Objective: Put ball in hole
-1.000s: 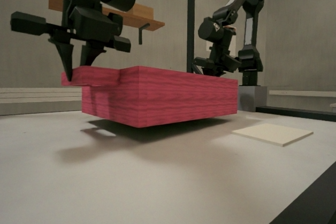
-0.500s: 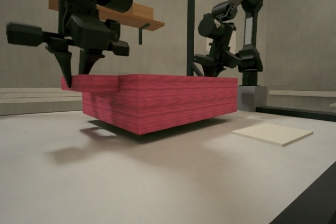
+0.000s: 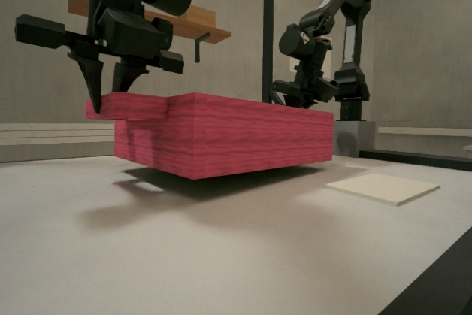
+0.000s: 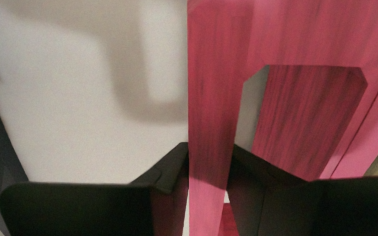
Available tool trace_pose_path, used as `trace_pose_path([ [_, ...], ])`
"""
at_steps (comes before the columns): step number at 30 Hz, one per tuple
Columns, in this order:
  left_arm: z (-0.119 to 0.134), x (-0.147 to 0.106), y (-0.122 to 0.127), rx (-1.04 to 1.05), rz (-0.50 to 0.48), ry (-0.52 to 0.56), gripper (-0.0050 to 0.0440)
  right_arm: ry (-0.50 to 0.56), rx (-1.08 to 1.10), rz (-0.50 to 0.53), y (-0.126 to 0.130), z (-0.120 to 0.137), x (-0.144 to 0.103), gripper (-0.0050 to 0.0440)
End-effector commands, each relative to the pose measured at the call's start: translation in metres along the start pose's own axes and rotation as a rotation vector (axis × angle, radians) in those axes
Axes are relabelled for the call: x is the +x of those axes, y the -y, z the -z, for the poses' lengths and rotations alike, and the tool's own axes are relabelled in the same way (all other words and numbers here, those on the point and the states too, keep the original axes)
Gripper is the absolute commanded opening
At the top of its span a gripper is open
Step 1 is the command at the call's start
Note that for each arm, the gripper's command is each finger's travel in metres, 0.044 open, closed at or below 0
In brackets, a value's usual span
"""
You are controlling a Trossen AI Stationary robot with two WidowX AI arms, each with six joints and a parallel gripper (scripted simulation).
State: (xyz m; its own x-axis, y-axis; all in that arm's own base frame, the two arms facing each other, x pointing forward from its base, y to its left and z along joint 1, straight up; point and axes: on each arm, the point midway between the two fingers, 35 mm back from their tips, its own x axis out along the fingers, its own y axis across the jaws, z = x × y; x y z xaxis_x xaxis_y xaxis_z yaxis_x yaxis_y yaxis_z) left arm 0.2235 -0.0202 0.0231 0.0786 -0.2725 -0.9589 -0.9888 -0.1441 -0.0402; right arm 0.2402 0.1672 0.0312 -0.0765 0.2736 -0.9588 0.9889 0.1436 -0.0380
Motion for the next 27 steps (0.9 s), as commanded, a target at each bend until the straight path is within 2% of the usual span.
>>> trace_pose_path([
  [1, 0.005, -0.013, 0.009, 0.011, 0.031, -0.02, -0.005, -0.029, -0.015, -0.033, -0.001, 0.005, -0.007, -0.005],
  [3, 0.004, -0.016, 0.011, 0.001, -0.004, -0.046, -0.005, -0.055, -0.021, -0.054, 0.002, 0.0, -0.001, -0.005],
  [10, 0.01, -0.027, 0.014, -0.015, -0.056, -0.028, -0.005, -0.034, -0.035, -0.108, 0.004, 0.0, 0.01, -0.005],
  [13, 0.006, -0.014, 0.004, -0.004, -0.02, -0.01, -0.005, -0.033, -0.03, -0.085, -0.005, 0.008, -0.005, -0.005],
  [14, 0.006, -0.012, 0.003, -0.002, -0.013, -0.013, -0.005, -0.028, -0.024, -0.063, -0.006, 0.006, -0.003, -0.005],
  [17, 0.007, -0.017, 0.007, -0.002, -0.013, -0.019, -0.005, -0.035, -0.029, -0.08, -0.004, 0.006, -0.003, -0.005],
  [19, 0.002, -0.007, 0.001, 0.006, 0.01, -0.04, -0.005, -0.053, -0.018, -0.043, -0.008, 0.005, -0.008, -0.005],
  [23, 0.003, -0.003, 0.002, 0.014, 0.042, -0.016, -0.005, -0.033, -0.012, -0.015, -0.008, 0.01, -0.014, -0.005],
  [24, 0.007, -0.014, 0.01, 0.006, 0.015, -0.013, -0.005, -0.023, -0.017, -0.048, -0.001, 0.005, -0.005, -0.005],
  [27, 0.008, -0.018, 0.012, -0.003, -0.016, -0.003, -0.005, -0.015, -0.023, -0.067, 0.003, 0.003, 0.002, -0.005],
])
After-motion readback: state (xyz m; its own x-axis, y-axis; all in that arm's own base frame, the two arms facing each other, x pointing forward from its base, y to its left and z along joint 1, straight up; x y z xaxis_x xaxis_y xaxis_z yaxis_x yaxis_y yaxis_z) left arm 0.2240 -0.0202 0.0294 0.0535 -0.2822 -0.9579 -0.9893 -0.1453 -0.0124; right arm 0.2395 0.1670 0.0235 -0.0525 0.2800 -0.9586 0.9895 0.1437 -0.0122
